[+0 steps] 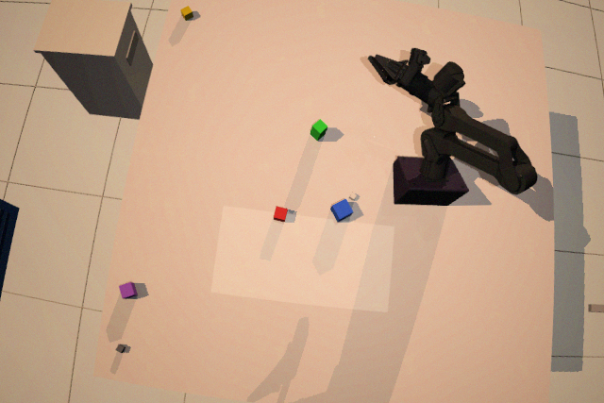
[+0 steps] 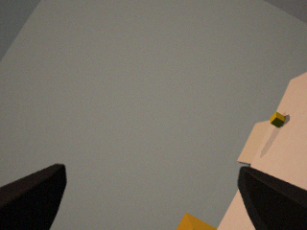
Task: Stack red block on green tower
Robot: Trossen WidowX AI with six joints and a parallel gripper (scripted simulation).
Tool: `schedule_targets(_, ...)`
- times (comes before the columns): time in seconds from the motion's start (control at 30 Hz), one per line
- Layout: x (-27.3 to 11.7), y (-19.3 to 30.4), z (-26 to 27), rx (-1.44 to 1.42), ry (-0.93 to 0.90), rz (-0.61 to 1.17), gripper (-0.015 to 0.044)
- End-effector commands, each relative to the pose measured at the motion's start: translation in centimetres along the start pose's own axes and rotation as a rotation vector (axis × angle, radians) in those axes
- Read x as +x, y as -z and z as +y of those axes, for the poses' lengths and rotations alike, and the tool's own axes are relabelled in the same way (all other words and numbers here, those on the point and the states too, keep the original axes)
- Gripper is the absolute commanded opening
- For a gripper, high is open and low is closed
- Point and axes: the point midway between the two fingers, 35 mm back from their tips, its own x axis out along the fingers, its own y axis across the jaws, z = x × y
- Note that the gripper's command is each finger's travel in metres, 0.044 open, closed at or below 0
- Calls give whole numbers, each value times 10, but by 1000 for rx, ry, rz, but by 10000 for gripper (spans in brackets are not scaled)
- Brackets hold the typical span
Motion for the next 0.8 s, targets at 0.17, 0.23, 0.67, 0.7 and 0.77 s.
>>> schedule_targets(0.17,14,-3,-8,92,54,42,440)
schedule_targets(0.23,21,-3,-12,130,79,63,440)
schedule_targets(0.67,64,14,-37,328,255,244,440)
schedule_targets(0.7,67,17,-38,338,268,260,440)
schedule_targets(0.77,74,22,-41,357,295,293,440)
